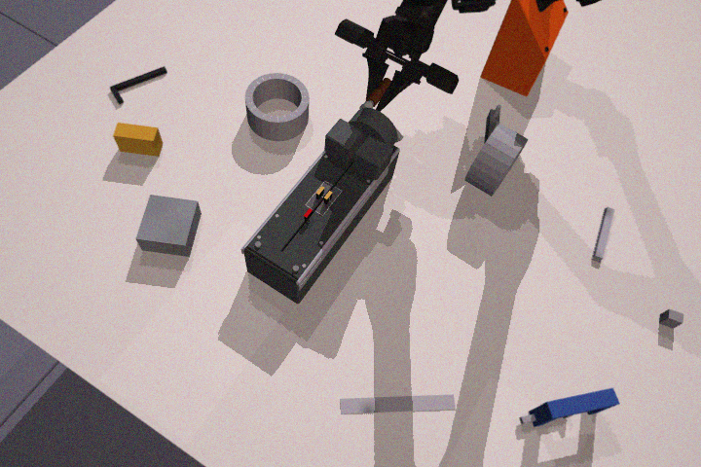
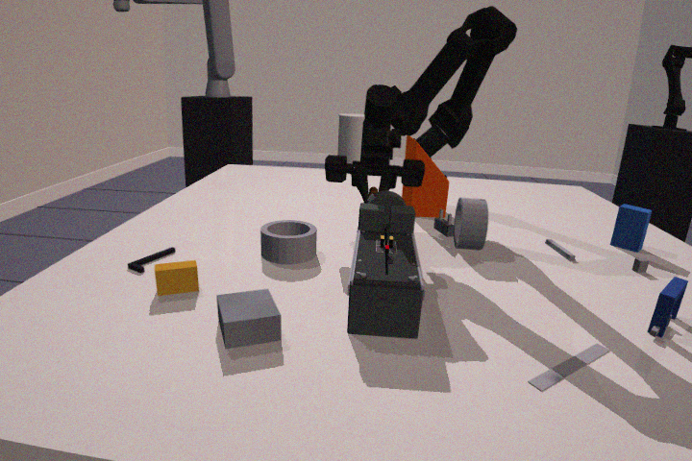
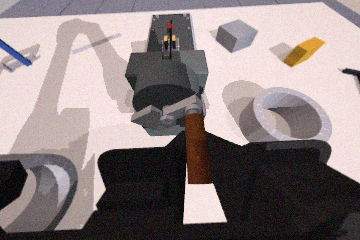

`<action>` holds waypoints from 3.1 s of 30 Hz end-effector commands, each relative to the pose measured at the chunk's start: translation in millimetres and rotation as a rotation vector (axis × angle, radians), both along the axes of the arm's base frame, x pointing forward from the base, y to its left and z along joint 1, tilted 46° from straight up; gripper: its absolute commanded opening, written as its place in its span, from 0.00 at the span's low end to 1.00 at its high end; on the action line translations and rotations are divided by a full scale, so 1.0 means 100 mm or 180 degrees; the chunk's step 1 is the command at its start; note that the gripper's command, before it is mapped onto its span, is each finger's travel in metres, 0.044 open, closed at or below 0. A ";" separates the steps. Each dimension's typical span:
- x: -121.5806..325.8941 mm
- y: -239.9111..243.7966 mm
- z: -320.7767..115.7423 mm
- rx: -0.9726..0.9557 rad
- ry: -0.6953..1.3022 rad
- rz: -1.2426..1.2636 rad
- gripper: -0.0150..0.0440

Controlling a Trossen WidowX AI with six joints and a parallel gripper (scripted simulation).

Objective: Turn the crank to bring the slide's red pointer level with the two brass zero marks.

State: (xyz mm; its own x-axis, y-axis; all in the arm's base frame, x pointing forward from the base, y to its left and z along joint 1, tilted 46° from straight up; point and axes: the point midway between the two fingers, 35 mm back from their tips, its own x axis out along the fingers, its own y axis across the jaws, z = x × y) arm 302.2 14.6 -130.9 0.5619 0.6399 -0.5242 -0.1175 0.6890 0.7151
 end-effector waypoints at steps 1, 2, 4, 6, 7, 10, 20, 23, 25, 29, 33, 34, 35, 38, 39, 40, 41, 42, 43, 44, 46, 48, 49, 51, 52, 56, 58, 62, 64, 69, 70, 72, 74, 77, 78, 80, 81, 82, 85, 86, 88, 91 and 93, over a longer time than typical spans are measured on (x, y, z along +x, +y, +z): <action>-0.01 0.02 -0.09 -0.0018 0.0042 -0.0013 0.25; -0.01 0.03 -0.10 -0.0018 0.0042 -0.0013 0.25; -0.01 0.04 -0.12 -0.0018 0.0042 -0.0013 0.25; -0.02 0.05 -0.14 -0.0017 0.0042 -0.0013 0.25; -0.02 0.06 -0.15 -0.0017 0.0042 -0.0013 0.25; -0.03 0.08 -0.17 -0.0016 0.0042 -0.0013 0.25; -0.05 0.19 -0.23 -0.0013 0.0044 -0.0013 0.25; -0.05 0.23 -0.24 -0.0012 0.0044 -0.0013 0.25; -0.06 0.26 -0.25 -0.0011 0.0045 -0.0013 0.25; -0.07 0.31 -0.25 -0.0009 0.0046 -0.0013 0.25; -0.08 0.36 -0.24 -0.0008 0.0047 -0.0013 0.25; -0.08 0.37 -0.24 -0.0008 0.0047 -0.0013 0.25; -0.08 0.38 -0.24 -0.0007 0.0047 -0.0013 0.25; -0.09 0.40 -0.23 -0.0007 0.0048 -0.0013 0.25; -0.09 0.41 -0.22 -0.0006 0.0048 -0.0013 0.25; -0.09 0.42 -0.22 -0.0006 0.0048 -0.0013 0.25; -0.09 0.43 -0.22 -0.0006 0.0048 -0.0013 0.25; -0.10 0.44 -0.22 -0.0006 0.0049 -0.0013 0.25; -0.10 0.44 -0.21 -0.0005 0.0049 -0.0013 0.25; -0.10 0.45 -0.21 -0.0005 0.0049 -0.0013 0.25; -0.10 0.46 -0.20 -0.0005 0.0049 -0.0013 0.25; -0.10 0.47 -0.19 -0.0004 0.0049 -0.0013 0.25; -0.10 0.48 -0.19 -0.0004 0.0050 -0.0013 0.25; -0.11 0.49 -0.18 -0.0004 0.0050 -0.0013 0.25; -0.11 0.50 -0.18 -0.0004 0.0050 -0.0013 0.25; -0.11 0.51 -0.16 -0.0003 0.0050 -0.0013 0.25; -0.11 0.52 -0.15 -0.0003 0.0051 -0.0013 0.25; -0.11 0.54 -0.14 -0.0003 0.0051 -0.0013 0.25; -0.11 0.54 -0.13 -0.0002 0.0051 -0.0013 0.25; -0.12 0.56 -0.11 -0.0002 0.0052 -0.0013 0.25; -0.12 0.56 -0.10 -0.0002 0.0052 -0.0013 0.25; -0.12 0.57 -0.09 -0.0002 0.0052 -0.0013 0.25; -0.12 0.57 -0.09 -0.0002 0.0052 -0.0013 0.25; -0.12 0.58 -0.07 -0.0001 0.0052 -0.0013 0.25; -0.12 0.58 -0.07 -0.0001 0.0052 -0.0013 0.25; -0.12 0.59 -0.06 -0.0001 0.0053 -0.0013 0.25; -0.12 0.59 -0.05 -0.0001 0.0053 -0.0013 0.25; -0.12 0.59 -0.04 -0.0001 0.0053 -0.0013 0.25; -0.12 0.60 -0.03 -0.0001 0.0053 -0.0013 0.25; -0.12 0.60 -0.02 -0.0001 0.0053 -0.0013 0.25; -0.12 0.61 0.00 -0.0001 0.0053 -0.0013 0.25; -0.12 0.61 0.02 -0.0001 0.0053 -0.0013 0.25; -0.12 0.61 0.04 0.0000 0.0053 -0.0013 0.25</action>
State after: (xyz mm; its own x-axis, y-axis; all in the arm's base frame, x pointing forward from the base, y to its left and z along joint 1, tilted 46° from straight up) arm 290.4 72.5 -135.0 0.5575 0.6270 -0.5441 -0.0895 0.6970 0.7115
